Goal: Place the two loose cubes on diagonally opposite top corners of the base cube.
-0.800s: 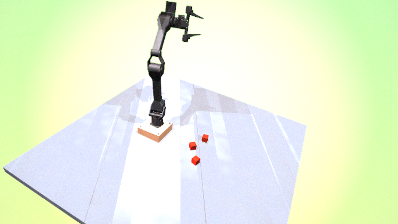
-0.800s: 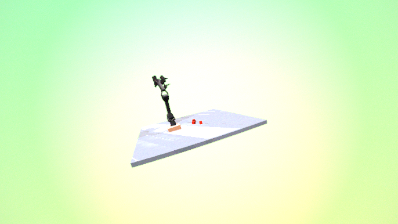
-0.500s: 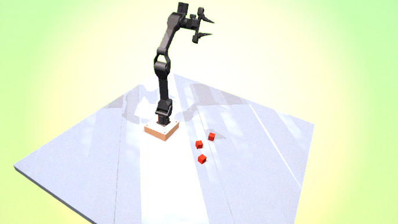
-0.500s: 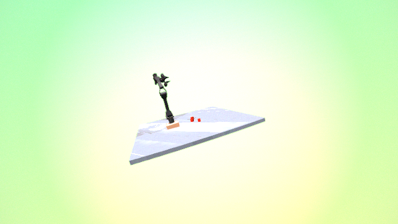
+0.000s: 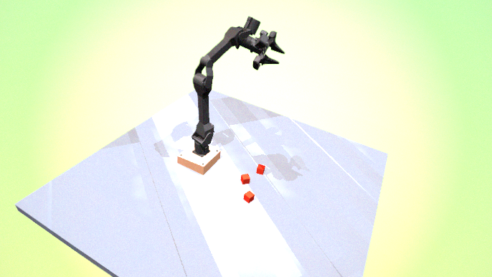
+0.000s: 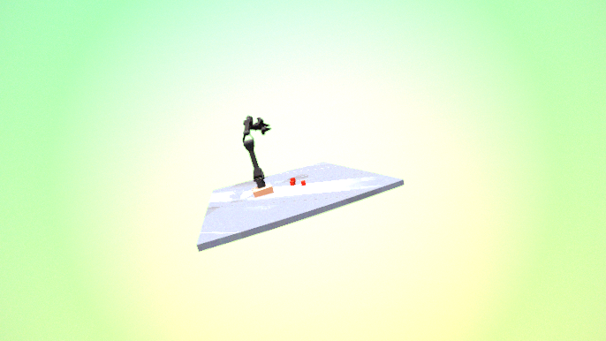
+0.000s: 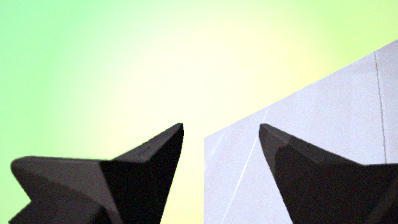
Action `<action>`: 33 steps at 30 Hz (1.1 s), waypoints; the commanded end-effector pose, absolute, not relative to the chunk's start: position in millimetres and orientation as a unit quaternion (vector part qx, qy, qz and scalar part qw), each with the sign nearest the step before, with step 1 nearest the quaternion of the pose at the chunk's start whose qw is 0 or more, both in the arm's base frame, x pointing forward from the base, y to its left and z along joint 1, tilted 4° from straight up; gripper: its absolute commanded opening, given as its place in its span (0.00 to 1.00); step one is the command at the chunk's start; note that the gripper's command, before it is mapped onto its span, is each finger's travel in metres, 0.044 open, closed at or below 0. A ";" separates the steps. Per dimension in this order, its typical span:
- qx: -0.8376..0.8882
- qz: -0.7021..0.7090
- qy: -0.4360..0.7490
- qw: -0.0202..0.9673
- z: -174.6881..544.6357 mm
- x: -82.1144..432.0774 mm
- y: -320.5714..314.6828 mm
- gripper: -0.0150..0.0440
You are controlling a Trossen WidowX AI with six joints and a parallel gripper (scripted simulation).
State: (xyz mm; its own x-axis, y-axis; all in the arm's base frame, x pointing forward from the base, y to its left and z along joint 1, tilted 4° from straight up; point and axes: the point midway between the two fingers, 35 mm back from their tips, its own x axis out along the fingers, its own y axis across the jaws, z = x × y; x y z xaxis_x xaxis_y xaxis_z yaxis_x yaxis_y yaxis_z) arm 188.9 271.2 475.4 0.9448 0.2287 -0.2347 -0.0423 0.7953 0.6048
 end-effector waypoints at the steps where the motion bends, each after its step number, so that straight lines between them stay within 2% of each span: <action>1: 0.246 0.048 0.172 0.953 447.6 215.3 274.9 0.70; 10: 0.118 -0.015 0.241 0.963 385.8 281.7 252.2 0.70; 19: 0.021 -0.067 0.336 0.939 320.8 337.6 203.9 0.70; 33: -0.047 -0.106 0.510 0.853 222.2 382.8 95.7 0.70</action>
